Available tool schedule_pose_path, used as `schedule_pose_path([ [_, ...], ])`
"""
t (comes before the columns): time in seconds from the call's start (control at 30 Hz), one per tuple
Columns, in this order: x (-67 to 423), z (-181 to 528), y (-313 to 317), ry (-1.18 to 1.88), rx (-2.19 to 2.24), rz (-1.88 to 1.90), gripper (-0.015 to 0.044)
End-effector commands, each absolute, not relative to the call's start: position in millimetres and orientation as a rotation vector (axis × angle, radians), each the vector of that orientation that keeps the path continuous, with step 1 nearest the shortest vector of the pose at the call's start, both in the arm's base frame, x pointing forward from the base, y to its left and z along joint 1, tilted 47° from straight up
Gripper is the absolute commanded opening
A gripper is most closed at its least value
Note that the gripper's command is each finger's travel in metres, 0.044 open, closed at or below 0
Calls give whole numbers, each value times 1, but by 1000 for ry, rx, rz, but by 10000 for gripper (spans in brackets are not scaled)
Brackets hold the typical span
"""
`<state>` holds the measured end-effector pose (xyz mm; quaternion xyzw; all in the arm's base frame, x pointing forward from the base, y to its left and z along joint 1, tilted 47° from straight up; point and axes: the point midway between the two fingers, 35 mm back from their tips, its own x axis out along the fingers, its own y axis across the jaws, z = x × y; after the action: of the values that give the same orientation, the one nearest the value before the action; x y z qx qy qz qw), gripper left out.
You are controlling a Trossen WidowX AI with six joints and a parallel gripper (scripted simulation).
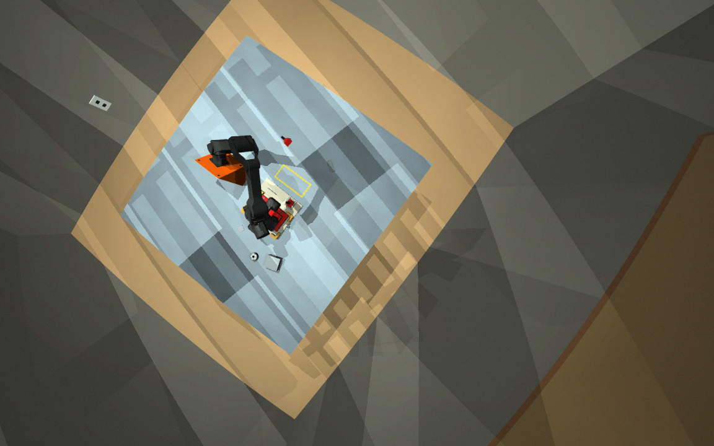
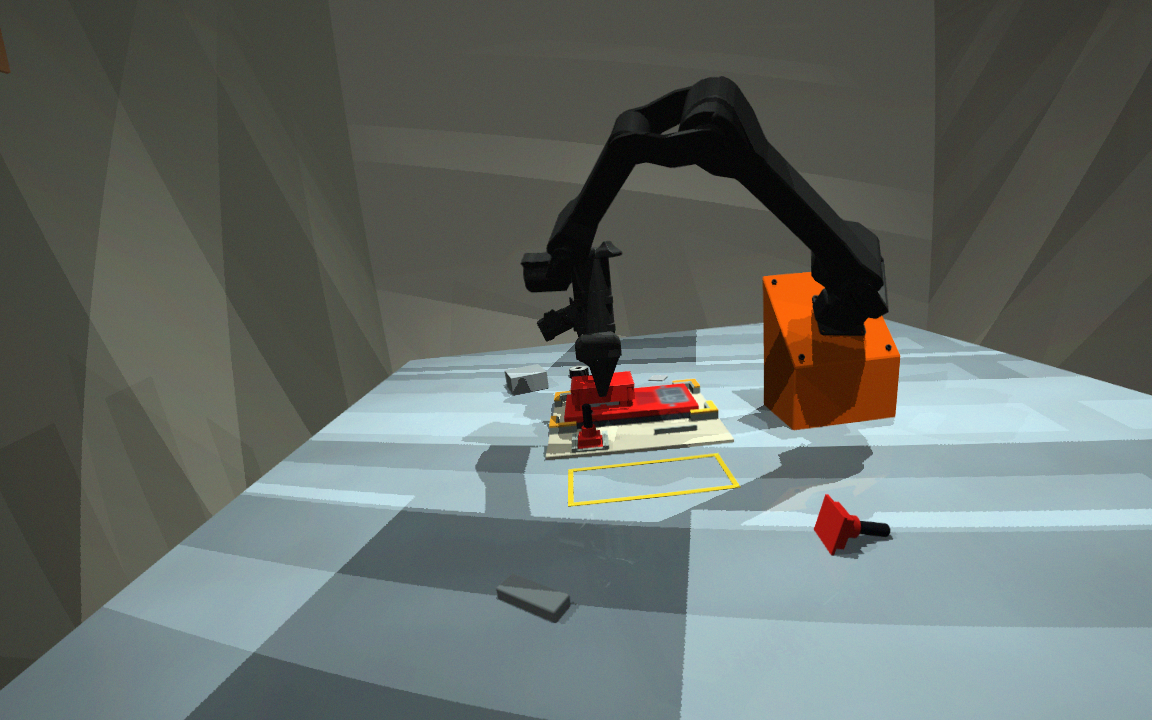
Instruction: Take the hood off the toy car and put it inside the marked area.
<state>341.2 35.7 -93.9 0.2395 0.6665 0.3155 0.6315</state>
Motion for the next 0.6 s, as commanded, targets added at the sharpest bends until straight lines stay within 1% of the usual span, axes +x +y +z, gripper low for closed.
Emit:
schedule_pose_path([
  [0.0,342,-91,32,1524,544,720,0],
  [0.57,343,-84,24,1525,544,720,0],
])
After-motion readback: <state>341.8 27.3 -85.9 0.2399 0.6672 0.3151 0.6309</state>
